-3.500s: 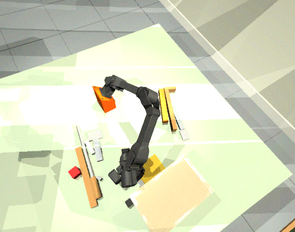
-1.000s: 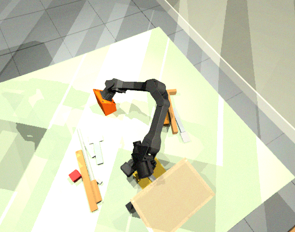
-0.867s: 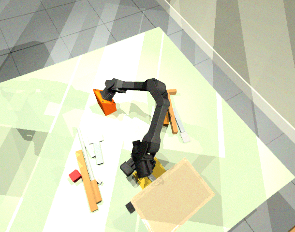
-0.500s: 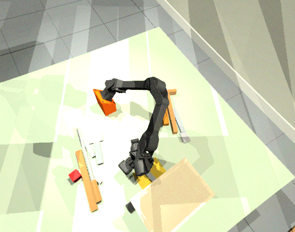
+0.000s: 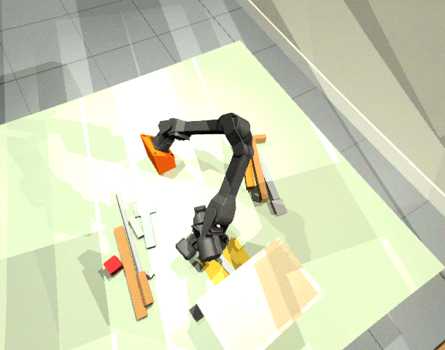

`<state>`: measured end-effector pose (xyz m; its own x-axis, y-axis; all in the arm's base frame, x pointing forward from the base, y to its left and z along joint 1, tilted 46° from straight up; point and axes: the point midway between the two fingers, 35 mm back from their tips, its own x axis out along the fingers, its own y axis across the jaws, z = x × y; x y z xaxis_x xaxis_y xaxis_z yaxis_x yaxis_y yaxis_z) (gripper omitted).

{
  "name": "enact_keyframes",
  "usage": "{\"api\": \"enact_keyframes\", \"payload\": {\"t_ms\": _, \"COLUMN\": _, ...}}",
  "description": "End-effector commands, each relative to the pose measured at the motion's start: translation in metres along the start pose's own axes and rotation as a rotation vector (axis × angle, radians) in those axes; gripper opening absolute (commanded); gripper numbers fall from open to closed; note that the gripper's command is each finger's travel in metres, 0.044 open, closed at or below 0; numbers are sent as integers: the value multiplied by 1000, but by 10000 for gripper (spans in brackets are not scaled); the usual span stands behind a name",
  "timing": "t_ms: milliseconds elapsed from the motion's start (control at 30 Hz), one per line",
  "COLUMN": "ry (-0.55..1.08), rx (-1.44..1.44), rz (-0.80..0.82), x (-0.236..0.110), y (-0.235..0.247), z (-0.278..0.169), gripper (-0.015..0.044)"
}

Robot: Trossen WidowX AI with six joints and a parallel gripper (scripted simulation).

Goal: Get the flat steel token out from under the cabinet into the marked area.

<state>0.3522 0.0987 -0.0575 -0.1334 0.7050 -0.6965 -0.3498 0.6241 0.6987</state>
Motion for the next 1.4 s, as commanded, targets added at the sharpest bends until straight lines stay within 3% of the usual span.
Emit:
{"api": "enact_keyframes", "payload": {"t_ms": 0, "ry": 2, "rx": -1, "rz": 1, "x": 1, "y": 0, "z": -6, "gripper": 0}}
{"api": "enact_keyframes", "payload": {"t_ms": 1367, "ry": 4, "rx": 1, "rz": 0, "x": 1, "y": -2, "z": -53, "gripper": 0}}
